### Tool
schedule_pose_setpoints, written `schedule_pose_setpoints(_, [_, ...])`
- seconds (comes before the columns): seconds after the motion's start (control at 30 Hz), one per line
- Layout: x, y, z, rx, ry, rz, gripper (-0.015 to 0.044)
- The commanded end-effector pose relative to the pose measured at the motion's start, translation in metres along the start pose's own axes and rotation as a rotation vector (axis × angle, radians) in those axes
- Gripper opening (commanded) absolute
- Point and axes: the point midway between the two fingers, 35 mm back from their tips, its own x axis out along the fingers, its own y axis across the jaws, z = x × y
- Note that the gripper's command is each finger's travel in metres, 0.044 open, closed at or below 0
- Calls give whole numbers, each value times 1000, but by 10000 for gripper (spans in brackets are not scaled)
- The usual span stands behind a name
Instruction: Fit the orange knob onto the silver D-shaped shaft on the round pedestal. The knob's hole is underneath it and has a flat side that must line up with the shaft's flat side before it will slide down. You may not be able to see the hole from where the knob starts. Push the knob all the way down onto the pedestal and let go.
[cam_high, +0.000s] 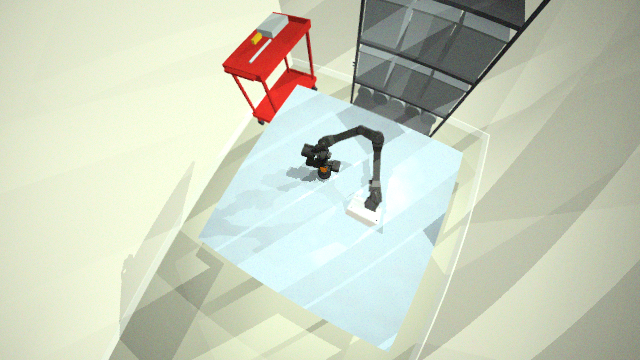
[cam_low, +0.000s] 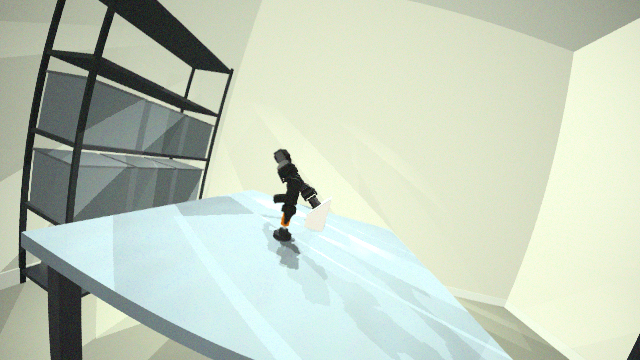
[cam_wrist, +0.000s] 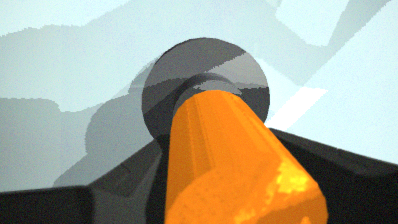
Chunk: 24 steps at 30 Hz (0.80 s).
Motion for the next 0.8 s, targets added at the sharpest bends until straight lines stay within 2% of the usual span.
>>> schedule_pose_setpoints(0.0, [0, -2, -1, -7, -4, 0, 0])
schedule_pose_setpoints(0.77, [3, -3, -1, -18, -4, 0, 0])
